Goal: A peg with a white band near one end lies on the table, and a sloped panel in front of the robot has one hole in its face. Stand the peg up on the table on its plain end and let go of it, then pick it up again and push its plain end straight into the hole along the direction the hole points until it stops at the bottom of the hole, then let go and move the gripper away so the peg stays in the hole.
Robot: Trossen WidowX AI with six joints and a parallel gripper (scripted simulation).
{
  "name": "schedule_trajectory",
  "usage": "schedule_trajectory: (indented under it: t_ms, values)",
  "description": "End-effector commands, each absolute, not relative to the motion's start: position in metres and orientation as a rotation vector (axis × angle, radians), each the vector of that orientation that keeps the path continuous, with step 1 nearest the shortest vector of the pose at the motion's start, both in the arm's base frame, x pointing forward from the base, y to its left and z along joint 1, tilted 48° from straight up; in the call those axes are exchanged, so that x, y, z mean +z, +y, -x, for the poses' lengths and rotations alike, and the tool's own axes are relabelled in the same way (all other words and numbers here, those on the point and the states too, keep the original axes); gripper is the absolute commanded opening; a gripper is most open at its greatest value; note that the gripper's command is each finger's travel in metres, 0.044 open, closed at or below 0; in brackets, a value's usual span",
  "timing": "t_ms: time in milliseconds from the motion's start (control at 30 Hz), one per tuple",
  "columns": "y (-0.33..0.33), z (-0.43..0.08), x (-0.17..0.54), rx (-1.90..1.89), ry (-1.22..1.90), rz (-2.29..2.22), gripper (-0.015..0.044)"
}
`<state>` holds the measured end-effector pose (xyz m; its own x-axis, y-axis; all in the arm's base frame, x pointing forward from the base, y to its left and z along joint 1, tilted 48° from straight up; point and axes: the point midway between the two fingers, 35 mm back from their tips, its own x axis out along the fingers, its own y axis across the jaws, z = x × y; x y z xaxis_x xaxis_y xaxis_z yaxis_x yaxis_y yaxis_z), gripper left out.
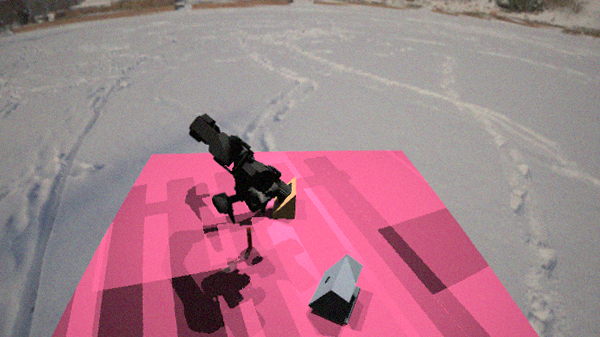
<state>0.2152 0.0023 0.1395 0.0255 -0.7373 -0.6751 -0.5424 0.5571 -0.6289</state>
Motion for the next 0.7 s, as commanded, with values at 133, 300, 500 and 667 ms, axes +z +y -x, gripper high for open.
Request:
schedule_trajectory:
  t_ms: [133,300,500,667]
  values:
    - [0.0015,-0.2160,0.1397,-0.350,1.588,0.966,0.0440]
    - [0.0009,-0.2161,0.1391,-0.445,1.546,0.868,0.0440]
    - [0.0001,-0.2161,0.1385,-0.556,1.492,0.750,0.0440]
    - [-0.0004,-0.2162,0.1379,-0.644,1.442,0.651,0.0440]
